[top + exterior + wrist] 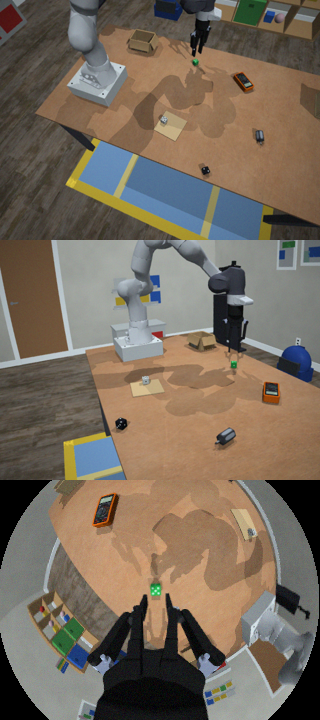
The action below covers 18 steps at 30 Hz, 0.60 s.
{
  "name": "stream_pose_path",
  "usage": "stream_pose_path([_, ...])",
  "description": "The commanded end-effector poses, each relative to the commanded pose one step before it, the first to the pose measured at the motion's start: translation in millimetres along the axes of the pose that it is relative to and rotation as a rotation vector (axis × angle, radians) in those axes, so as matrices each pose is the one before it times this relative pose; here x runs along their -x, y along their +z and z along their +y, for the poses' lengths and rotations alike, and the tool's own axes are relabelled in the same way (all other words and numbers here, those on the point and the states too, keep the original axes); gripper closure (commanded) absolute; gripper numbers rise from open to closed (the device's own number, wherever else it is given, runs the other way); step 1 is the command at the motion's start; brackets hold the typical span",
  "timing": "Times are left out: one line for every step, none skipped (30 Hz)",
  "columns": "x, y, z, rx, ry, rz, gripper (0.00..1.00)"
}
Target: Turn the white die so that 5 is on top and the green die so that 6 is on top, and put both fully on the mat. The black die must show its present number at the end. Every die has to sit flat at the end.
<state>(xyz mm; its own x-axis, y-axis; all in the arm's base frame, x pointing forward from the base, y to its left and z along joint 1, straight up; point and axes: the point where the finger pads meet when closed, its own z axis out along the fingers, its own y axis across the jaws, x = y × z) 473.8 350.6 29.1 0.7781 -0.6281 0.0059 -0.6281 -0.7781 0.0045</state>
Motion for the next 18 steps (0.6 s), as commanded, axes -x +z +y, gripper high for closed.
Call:
stream_pose_path([-1.69, 2.15, -1.90, -0.00415, -0.00435, 0.00281, 0.65])
stream_pose_path([-0.01, 1.15, -0.04, 0.00000, 0.00000, 0.00000, 0.65])
stream_pose_path([-0.01, 1.22, -0.04, 0.00000, 0.00000, 0.00000, 0.65])
stream_pose_path([-0.01, 1.28, -0.05, 0.00000, 0.00000, 0.00000, 0.65])
stream_pose_path([-0.01, 1.35, -0.04, 0.00000, 0.00000, 0.00000, 0.65])
stream_pose_path([-0.01, 1.41, -0.04, 0.00000, 0.00000, 0.00000, 0.65])
stream_pose_path([-0.02, 1.45, -0.05, 0.00000, 0.00000, 0.00000, 0.65])
stream_pose_path([-0.02, 1.50, -0.05, 0.00000, 0.00000, 0.00000, 0.65])
stream_pose_path([-0.01, 1.54, -0.05, 0.00000, 0.00000, 0.00000, 0.65])
stream_pose_path([-0.02, 1.57, -0.05, 0.00000, 0.00000, 0.00000, 0.65])
stream_pose_path([-0.02, 1.59, -0.05, 0.00000, 0.00000, 0.00000, 0.65])
stream_pose_path([-0.01, 1.61, -0.05, 0.00000, 0.00000, 0.00000, 0.65])
stream_pose_path([-0.02, 1.61, -0.06, 0.00000, 0.00000, 0.00000, 0.65])
stream_pose_path([0.00, 0.00, 0.00, 0.00000, 0.00000, 0.00000, 0.65])
stream_pose_path([0.00, 0.00, 0.00, 0.00000, 0.00000, 0.00000, 0.65])
stream_pose_path([-0.02, 1.62, -0.05, 0.00000, 0.00000, 0.00000, 0.65])
stream_pose_path([-0.01, 1.62, -0.05, 0.00000, 0.00000, 0.00000, 0.65])
stream_pose_path([-0.02, 1.60, -0.06, 0.00000, 0.00000, 0.00000, 0.65])
